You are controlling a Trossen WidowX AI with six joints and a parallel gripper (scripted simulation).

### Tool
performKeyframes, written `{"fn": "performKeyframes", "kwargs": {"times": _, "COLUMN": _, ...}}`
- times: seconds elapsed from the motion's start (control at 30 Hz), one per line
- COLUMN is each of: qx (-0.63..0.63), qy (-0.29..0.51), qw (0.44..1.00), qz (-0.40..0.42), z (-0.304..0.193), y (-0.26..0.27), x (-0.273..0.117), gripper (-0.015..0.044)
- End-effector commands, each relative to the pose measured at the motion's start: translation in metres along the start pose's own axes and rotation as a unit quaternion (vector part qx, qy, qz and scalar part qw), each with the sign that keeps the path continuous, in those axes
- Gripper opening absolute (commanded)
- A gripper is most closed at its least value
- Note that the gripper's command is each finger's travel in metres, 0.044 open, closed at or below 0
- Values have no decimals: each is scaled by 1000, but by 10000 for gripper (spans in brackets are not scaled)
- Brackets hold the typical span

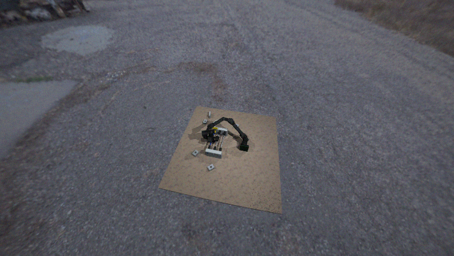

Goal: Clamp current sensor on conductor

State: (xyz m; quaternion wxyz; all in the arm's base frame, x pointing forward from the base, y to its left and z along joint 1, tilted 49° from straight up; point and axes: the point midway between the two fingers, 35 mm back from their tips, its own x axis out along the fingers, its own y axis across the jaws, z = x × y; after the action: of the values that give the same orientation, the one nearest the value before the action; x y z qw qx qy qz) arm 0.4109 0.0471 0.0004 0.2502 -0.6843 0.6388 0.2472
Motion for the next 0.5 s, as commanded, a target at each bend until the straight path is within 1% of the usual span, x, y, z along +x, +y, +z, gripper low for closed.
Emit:
{"fn": "performKeyframes", "kwargs": {"times": 0.0, "qx": -2, "qy": 2, "qw": 1000, "qz": 1, "z": -1, "y": 1, "x": 7, "gripper": 440}}
{"fn": "performKeyframes", "kwargs": {"times": 0.1, "qx": -2, "qy": 2, "qw": 1000, "qz": 1, "z": -1, "y": 1, "x": 11, "gripper": 440}}
{"fn": "performKeyframes", "kwargs": {"times": 0.17, "qx": 0, "qy": 0, "qw": 1000, "qz": 0, "z": 0, "y": 0, "x": 6, "gripper": 387}}
{"fn": "performKeyframes", "kwargs": {"times": 0.47, "qx": 0, "qy": 0, "qw": 1000, "qz": 0, "z": 0, "y": 0, "x": 6, "gripper": 327}}
